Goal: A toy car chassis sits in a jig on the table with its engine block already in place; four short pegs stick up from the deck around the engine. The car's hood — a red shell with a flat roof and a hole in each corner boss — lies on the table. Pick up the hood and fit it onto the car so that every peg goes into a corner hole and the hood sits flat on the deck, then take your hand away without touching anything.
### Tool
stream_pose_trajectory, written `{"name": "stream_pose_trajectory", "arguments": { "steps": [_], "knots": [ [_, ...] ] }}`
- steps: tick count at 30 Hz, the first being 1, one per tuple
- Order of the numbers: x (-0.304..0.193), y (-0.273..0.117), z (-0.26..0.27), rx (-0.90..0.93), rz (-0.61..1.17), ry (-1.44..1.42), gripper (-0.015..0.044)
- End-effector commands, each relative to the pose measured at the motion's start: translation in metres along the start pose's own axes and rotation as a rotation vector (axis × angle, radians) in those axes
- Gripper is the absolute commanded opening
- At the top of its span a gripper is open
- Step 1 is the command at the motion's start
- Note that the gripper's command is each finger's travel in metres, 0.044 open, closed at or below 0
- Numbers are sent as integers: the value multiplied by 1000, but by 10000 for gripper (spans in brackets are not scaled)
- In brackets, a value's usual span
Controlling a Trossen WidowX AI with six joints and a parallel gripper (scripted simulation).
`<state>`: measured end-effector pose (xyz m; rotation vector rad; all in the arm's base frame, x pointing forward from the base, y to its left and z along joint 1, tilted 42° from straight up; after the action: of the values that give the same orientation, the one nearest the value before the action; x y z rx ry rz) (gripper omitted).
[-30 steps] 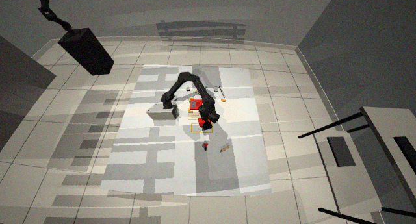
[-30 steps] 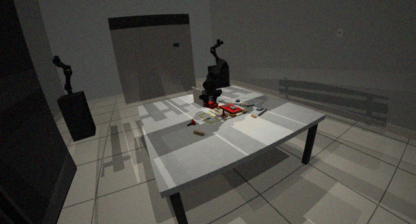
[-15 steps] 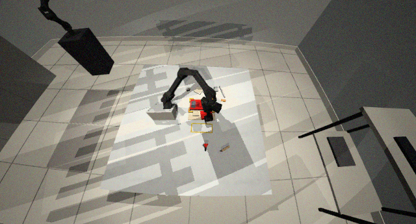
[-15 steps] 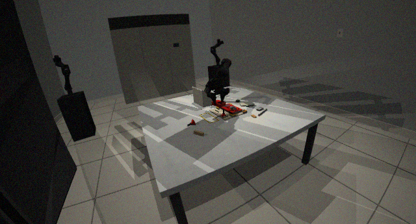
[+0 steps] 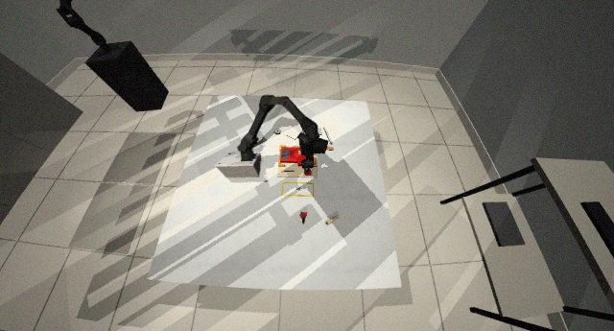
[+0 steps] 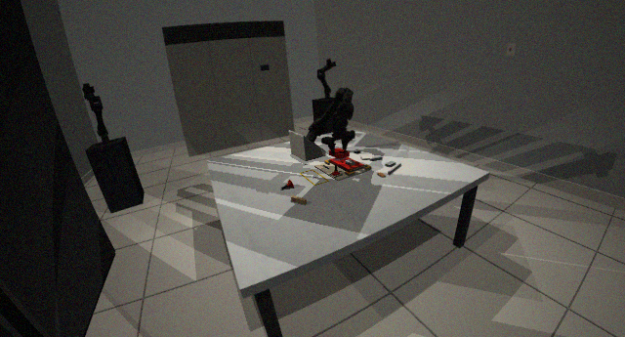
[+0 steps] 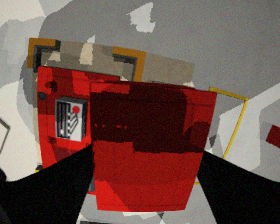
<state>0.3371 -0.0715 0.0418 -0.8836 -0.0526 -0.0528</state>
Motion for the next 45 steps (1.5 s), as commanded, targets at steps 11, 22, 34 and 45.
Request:
{"name": "stream_pose_trajectory", "arguments": {
  "steps": [11, 22, 34, 45],
  "knots": [
    [0, -1, 58, 15, -5, 71, 0],
    [-4, 0, 86, 26, -2, 110, 0],
    [-4, 43, 88, 27, -2, 110, 0],
    [-6, 50, 89, 28, -2, 110, 0]
  ]
}}
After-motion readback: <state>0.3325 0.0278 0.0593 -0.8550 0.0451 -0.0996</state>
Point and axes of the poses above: the point midway between the two fingers, 35 mm back from their tips, its own y axis out along the fingers, its own z axis across the jaws, x = y × z, the point moved 2 cm from there along -y, back along the fingers
